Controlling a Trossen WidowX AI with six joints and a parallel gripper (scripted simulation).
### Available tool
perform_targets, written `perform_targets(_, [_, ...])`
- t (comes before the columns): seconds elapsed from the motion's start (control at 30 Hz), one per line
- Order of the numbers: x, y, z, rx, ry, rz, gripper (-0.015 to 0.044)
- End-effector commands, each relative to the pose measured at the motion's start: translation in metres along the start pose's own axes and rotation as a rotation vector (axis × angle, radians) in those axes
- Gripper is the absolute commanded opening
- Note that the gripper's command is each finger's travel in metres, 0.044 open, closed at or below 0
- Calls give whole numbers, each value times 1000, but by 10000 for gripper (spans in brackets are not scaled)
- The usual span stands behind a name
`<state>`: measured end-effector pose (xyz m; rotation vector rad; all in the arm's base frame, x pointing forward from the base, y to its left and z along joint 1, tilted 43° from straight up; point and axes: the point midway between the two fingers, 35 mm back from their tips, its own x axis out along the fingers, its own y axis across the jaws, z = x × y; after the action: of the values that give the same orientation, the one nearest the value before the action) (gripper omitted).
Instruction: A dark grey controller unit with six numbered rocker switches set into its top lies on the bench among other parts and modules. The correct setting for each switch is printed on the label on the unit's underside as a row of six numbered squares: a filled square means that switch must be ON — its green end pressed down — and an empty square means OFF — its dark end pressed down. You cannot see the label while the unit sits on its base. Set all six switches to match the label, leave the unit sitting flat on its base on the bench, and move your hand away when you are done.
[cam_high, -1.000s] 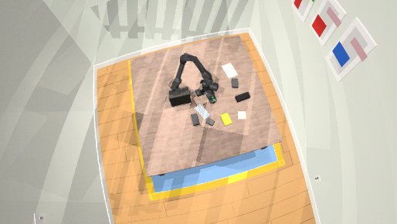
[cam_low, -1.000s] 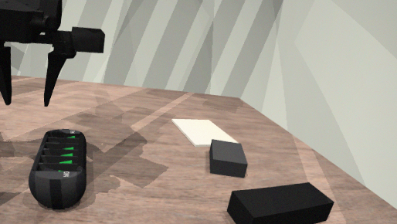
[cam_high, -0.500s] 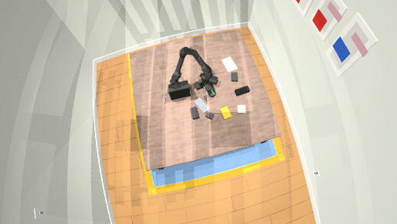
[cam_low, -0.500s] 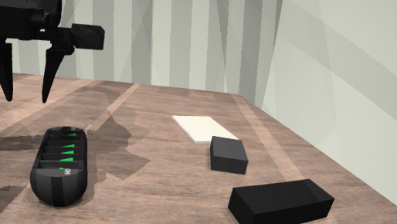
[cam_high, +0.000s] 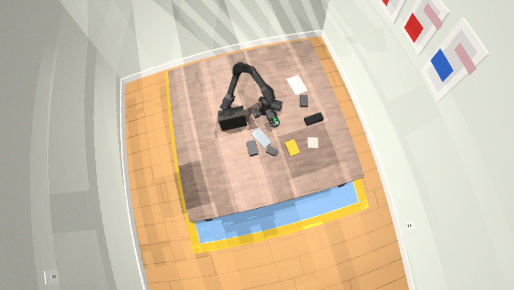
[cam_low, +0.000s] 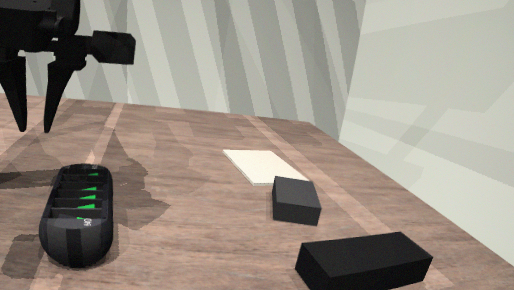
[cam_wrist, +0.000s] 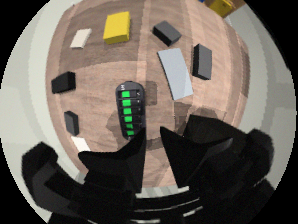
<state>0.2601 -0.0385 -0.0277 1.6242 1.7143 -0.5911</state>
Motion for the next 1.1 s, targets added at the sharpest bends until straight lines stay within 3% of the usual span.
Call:
perform_targets(0.0, [0,0,0,0,0,0,184])
perform_targets(0.3, [0,0,0,0,0,0,420])
perform_targets(0.4, [0,0,0,0,0,0,440])
perform_targets(0.8, [50,-14,49,0,-1,278,125])
perform_targets(0.93, [52,-16,51,-1,-1,295,20])
perform_targets(1.07, [52,-16,51,-1,-1,295,0])
